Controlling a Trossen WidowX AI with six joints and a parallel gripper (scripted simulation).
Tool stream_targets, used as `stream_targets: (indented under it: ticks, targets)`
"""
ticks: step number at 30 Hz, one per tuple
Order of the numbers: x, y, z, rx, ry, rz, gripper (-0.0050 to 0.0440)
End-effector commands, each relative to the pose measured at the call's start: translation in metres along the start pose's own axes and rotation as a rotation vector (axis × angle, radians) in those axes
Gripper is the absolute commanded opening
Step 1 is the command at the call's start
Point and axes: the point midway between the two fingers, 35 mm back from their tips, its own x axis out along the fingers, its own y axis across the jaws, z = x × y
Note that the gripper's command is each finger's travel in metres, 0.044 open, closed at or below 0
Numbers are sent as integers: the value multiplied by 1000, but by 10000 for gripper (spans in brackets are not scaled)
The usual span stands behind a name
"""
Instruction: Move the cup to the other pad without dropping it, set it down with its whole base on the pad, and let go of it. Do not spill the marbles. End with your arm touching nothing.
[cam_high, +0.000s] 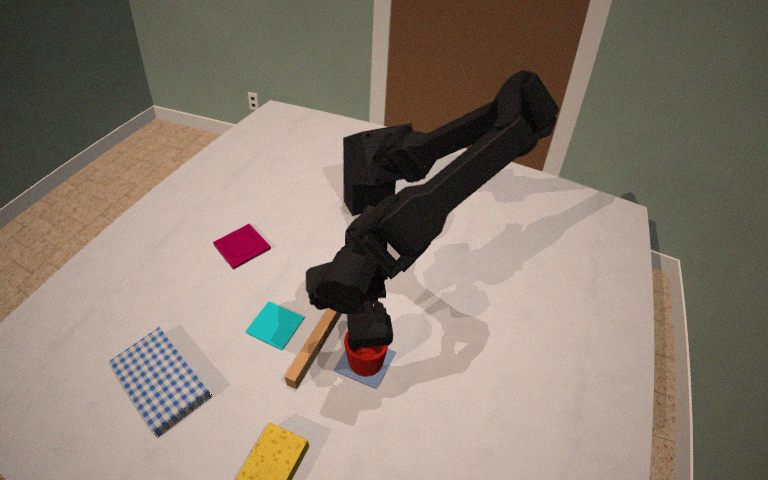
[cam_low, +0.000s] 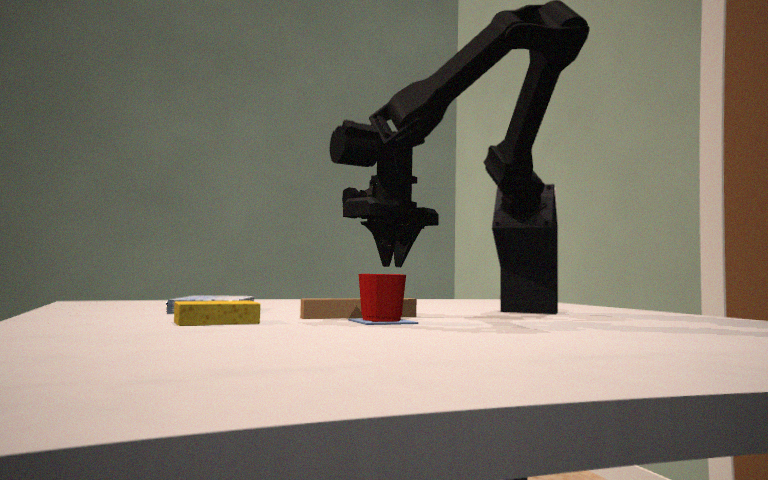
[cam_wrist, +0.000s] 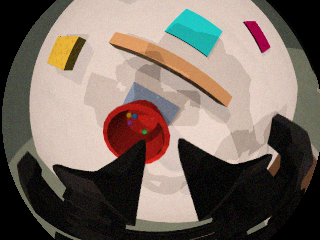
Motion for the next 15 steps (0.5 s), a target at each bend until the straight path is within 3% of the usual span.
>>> stream_targets:
  ticks: [1,15]
  targets:
    - [8,-4,1,15,2,-11,148]
    - [27,-4,1,15,2,-12,148]
